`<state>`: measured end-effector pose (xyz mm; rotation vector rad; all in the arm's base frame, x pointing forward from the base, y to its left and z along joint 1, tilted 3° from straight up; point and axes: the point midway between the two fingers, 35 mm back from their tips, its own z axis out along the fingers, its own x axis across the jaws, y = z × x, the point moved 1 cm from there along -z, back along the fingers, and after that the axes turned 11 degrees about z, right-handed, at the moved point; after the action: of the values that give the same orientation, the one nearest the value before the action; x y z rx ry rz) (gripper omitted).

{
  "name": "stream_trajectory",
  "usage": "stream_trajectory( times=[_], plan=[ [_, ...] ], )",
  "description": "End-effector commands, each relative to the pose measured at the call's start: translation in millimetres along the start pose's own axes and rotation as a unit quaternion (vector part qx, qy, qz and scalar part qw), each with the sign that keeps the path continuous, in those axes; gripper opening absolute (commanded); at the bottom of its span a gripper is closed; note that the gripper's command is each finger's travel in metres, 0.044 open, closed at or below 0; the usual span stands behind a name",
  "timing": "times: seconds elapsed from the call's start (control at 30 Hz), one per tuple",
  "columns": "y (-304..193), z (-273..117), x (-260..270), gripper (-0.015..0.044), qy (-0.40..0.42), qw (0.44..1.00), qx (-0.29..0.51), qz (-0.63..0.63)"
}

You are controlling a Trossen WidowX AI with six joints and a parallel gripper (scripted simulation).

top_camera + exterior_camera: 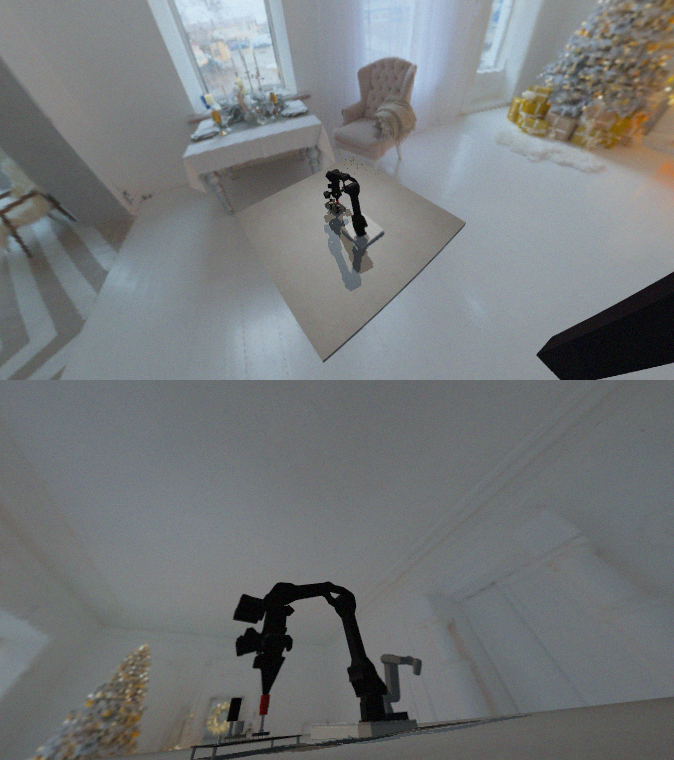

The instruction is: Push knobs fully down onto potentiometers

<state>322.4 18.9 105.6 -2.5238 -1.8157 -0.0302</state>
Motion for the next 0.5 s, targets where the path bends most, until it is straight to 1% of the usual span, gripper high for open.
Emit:
stream_trajectory(
  times=[0.0,0.47],
  plan=[
    [-0.6,-0.1,-0.8,0.0000,-0.003,1.000,0.001,0.003],
    [-0.6,2.0,-0.8,0.0000,-0.003,1.000,0.001,0.003]
  ],
)
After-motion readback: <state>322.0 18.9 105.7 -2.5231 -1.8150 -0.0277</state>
